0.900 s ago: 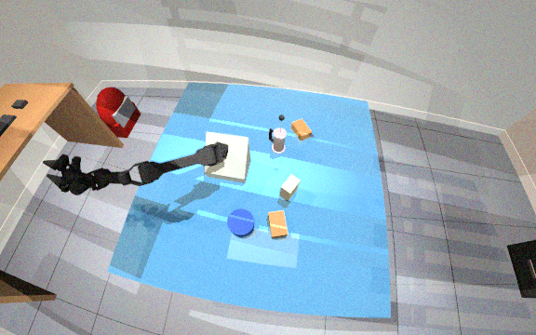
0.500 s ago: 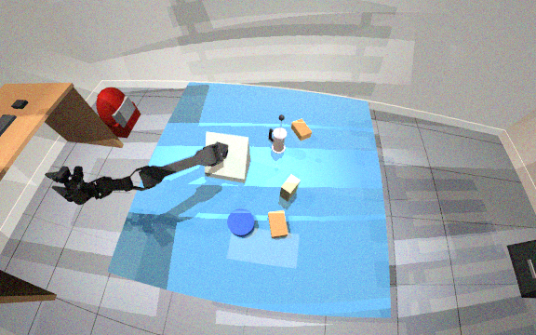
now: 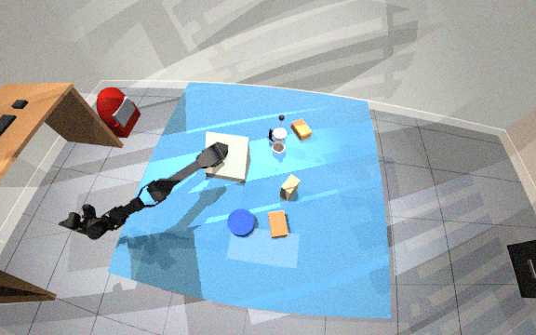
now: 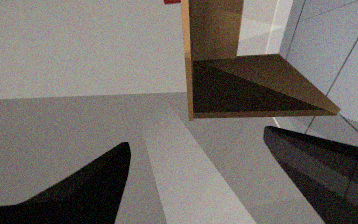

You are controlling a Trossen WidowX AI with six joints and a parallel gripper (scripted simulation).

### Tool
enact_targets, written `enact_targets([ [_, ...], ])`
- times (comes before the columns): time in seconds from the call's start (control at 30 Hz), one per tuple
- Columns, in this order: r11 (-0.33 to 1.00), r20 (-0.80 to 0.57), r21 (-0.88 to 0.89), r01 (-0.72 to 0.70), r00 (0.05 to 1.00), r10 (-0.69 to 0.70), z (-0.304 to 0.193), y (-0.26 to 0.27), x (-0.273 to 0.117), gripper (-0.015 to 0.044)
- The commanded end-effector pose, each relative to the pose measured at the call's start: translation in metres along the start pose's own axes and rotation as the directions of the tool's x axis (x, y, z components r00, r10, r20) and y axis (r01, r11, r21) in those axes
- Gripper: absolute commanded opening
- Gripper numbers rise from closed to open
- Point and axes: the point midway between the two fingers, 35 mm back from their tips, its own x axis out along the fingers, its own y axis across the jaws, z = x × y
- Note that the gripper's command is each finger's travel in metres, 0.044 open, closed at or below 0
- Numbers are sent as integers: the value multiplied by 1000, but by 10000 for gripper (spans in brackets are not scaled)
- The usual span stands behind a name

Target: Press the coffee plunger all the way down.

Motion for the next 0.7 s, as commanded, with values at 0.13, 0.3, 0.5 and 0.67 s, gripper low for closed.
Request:
enact_targets([
  [0.13,986,-112,-123,114,985,-128,-78,-29,-46,440],
  [0.3,962,-190,-213,169,959,-211,-127,-44,-85,440],
  [0.5,954,-270,-198,225,923,-274,-153,-51,-104,440],
  [0.67,929,-348,-217,299,866,-359,-194,-61,-151,440],
])
